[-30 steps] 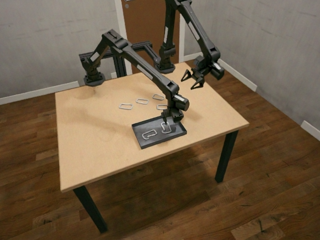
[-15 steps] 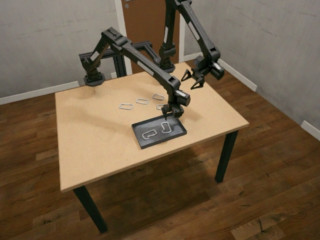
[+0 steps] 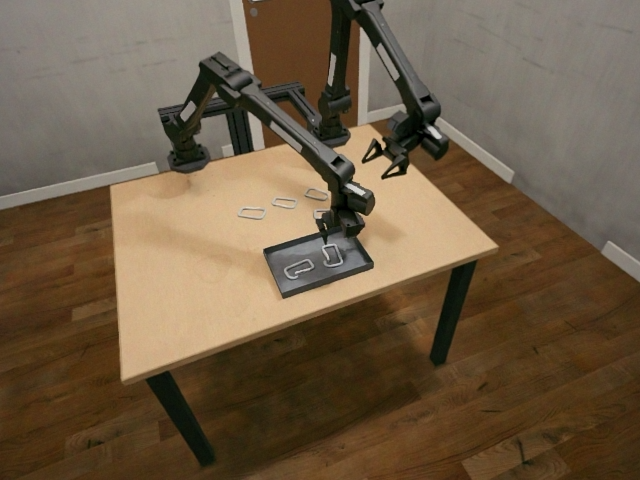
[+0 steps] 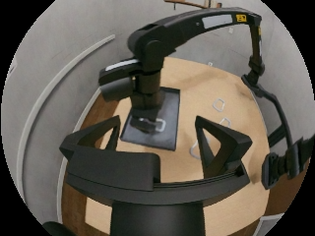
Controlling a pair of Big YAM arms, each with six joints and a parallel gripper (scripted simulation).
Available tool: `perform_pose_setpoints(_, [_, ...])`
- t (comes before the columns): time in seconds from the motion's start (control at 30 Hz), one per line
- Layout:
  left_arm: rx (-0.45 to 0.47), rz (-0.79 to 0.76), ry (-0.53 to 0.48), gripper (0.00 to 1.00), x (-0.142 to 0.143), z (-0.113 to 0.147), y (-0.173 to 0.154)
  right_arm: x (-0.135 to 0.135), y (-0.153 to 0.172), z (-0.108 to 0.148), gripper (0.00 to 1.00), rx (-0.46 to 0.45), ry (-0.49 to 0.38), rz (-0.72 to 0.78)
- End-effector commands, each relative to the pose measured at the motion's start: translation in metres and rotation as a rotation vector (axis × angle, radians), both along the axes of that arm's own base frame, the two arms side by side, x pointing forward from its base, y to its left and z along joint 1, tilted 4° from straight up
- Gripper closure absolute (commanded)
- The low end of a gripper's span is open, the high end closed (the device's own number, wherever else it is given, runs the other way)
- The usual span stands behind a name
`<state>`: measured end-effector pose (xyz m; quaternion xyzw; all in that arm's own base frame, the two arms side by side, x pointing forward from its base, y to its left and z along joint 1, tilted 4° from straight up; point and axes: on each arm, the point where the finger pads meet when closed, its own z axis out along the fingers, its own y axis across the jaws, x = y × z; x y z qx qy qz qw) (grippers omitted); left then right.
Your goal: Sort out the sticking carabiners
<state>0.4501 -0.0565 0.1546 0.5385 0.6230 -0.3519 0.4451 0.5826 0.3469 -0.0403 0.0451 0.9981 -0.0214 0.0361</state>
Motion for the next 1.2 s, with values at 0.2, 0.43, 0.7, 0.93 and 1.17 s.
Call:
perform_pose_setpoints(0.2, [0.007, -0.007, -0.036, 0.00, 0.009, 0.011, 0.001, 0.006, -0.033, 0.059, 0.00, 0.058, -0.303, 0.280])
perform_pose_setpoints(0.43, [0.007, -0.007, -0.036, 0.00, 0.009, 0.011, 0.001, 0.001, -0.052, 0.071, 0.00, 0.064, -0.428, 0.402])
perform_pose_setpoints(0.7, [0.007, -0.007, -0.036, 0.00, 0.009, 0.011, 0.001, -0.008, -0.080, 0.088, 0.00, 0.081, -0.596, 0.533])
perform_pose_setpoints(0.93, [0.007, -0.007, -0.036, 0.00, 0.009, 0.011, 0.001, -0.005, -0.074, 0.102, 0.00, 0.104, -0.653, 0.556])
perform_pose_setpoints(1.17, [0.007, -0.007, -0.036, 0.00, 0.009, 0.011, 0.001, -0.007, -0.075, 0.096, 0.00, 0.111, -0.635, 0.537])
